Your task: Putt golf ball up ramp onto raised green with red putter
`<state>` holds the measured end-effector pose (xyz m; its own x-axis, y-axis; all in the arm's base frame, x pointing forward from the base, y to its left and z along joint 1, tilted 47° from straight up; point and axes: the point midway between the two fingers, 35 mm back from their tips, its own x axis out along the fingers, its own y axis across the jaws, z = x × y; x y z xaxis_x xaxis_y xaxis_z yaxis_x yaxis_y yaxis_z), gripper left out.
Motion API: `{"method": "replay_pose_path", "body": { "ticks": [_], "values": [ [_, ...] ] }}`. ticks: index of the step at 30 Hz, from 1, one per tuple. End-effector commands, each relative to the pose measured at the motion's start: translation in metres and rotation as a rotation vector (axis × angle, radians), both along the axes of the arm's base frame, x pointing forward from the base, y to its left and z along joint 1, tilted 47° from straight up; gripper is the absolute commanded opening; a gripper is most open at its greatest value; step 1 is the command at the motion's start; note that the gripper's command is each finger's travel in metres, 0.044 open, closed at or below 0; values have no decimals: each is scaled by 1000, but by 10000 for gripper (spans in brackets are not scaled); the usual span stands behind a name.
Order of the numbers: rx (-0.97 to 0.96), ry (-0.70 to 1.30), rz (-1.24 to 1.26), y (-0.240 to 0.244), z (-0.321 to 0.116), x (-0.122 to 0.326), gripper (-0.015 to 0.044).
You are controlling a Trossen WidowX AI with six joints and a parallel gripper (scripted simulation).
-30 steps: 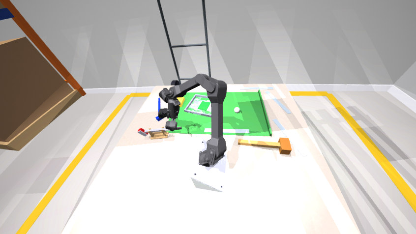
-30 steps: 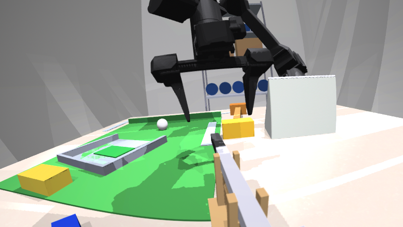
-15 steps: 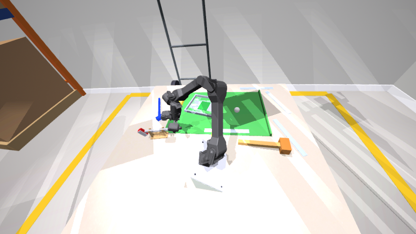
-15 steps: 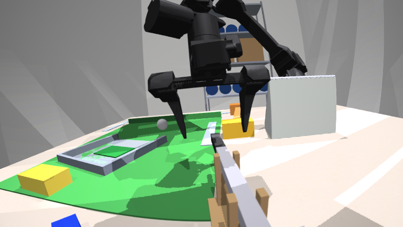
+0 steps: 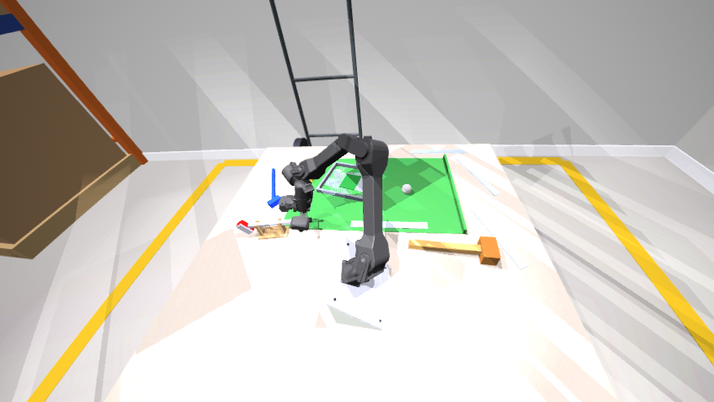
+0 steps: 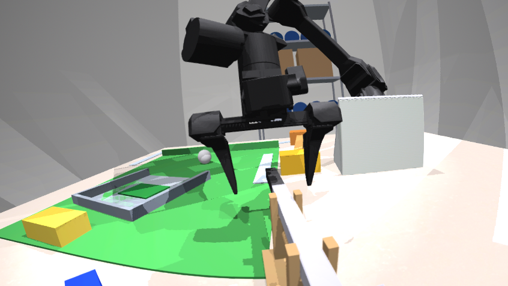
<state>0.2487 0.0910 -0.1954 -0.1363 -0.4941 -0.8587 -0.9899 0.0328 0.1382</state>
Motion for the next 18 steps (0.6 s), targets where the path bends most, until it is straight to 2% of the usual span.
{"method": "replay_pose_path", "body": {
  "ticks": [1, 13, 18],
  "values": [
    [-5, 6, 5, -6, -6, -3, 440],
    [-6, 6, 5, -15, -14, -5, 440],
    [-3, 2, -1, -13, -12, -3, 309]
  ]
}}
